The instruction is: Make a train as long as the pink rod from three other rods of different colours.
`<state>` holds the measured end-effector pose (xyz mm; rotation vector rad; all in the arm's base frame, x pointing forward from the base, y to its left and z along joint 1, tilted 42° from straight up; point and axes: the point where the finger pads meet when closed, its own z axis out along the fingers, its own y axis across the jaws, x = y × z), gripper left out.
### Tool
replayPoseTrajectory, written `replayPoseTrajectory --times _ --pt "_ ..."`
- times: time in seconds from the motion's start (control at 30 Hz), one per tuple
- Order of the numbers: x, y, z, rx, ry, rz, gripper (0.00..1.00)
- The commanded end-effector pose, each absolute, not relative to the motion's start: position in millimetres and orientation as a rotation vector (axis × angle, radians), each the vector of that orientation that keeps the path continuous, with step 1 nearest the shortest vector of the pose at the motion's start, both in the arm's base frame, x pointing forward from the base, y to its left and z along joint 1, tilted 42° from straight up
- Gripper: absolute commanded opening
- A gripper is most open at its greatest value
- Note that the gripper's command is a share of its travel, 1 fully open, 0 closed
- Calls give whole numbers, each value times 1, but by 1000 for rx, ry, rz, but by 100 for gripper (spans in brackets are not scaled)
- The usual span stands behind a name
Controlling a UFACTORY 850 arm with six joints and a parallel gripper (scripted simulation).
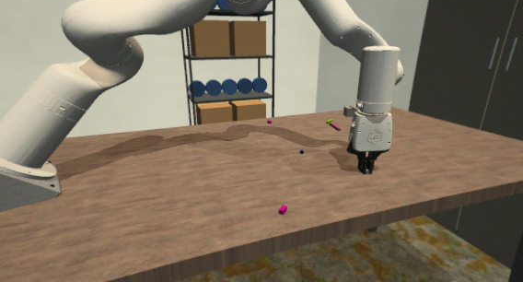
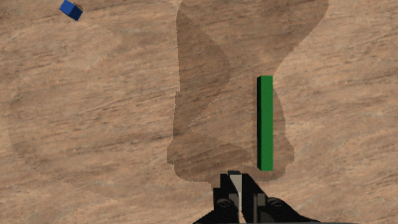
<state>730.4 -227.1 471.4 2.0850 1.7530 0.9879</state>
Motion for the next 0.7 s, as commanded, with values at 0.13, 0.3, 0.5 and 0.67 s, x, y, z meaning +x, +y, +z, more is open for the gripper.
replayPoseTrajectory --times 0.13,0.3,0.5,0.67 --pt "730 -228 473 2083 1752 989 4" --pt "730 -228 473 2083 1752 989 4" --pt "724 -230 480 2083 1752 989 4" --pt "704 -237 504 2083 1752 989 4"
